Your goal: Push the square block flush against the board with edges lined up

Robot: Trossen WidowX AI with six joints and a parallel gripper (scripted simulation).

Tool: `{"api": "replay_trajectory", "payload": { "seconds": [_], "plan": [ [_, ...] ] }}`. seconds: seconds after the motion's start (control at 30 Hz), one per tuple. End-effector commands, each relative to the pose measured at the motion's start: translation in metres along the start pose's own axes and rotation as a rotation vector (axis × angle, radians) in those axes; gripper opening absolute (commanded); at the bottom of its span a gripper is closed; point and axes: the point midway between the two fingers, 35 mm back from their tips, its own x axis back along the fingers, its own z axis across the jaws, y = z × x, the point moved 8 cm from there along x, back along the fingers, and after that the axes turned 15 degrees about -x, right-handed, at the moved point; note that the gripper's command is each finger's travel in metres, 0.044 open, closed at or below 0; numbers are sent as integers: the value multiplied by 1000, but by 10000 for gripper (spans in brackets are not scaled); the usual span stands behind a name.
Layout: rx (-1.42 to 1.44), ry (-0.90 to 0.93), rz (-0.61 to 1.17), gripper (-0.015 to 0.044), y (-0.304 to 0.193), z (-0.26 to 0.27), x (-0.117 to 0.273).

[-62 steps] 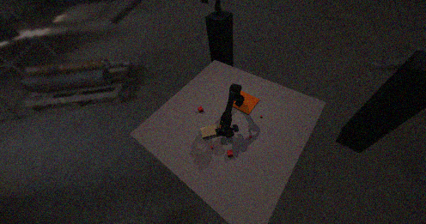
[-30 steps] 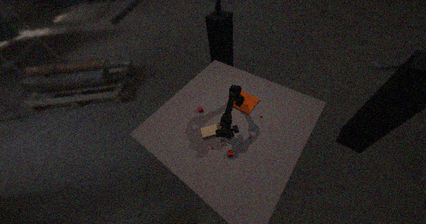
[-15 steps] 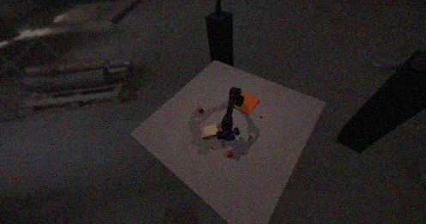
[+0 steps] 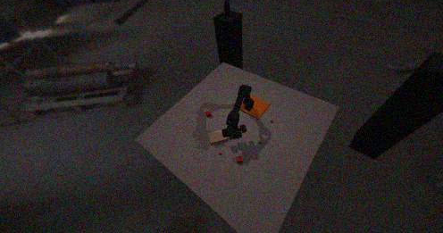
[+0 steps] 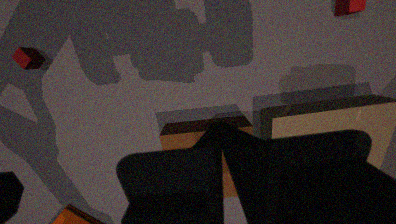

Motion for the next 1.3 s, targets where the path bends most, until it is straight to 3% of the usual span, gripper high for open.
{"api": "replay_trajectory", "payload": {
  "seconds": [0.0,0.27,0.43,0.63,1.27],
  "plan": [
    [-15,0,12,0,-51,-21,3],
    [-14,1,28,0,-142,-27,-4],
    [-14,1,28,0,-142,-27,-6],
    [-14,2,28,0,-144,-27,-59],
    [-14,2,26,0,-124,-22,-59]
  ]
}}
